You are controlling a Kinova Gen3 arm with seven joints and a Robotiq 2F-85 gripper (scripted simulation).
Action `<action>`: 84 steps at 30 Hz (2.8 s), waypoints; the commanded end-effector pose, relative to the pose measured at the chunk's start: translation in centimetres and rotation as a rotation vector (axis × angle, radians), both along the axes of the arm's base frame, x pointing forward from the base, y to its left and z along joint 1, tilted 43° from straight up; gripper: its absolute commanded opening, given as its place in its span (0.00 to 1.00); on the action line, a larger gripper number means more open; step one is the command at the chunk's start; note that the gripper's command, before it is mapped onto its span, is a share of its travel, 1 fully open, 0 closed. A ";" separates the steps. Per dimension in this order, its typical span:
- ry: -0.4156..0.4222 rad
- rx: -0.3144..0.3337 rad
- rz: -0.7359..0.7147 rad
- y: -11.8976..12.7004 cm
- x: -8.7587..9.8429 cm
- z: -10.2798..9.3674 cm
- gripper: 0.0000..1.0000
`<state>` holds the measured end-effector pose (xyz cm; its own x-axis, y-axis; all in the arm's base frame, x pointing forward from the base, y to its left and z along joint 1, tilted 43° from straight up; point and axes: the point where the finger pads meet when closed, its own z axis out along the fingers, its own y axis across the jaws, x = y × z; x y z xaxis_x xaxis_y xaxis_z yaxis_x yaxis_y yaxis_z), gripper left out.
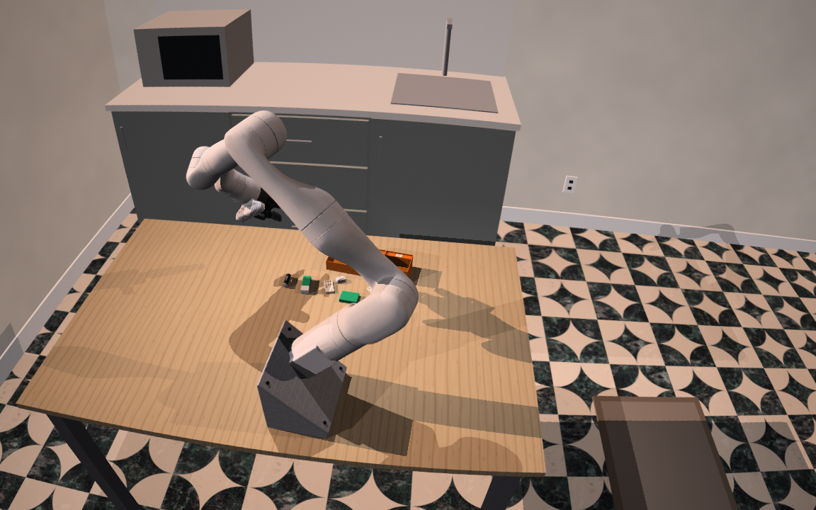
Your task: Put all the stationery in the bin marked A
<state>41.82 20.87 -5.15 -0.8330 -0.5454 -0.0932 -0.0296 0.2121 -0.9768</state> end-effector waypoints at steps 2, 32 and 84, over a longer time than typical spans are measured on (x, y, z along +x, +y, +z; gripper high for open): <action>0.073 0.096 -0.107 -1.7 -0.2 2.0 0.09; 0.353 0.556 -0.458 -9.5 -6.3 11.1 0.09; 1.469 -0.022 0.348 -30.4 3.5 14.3 0.09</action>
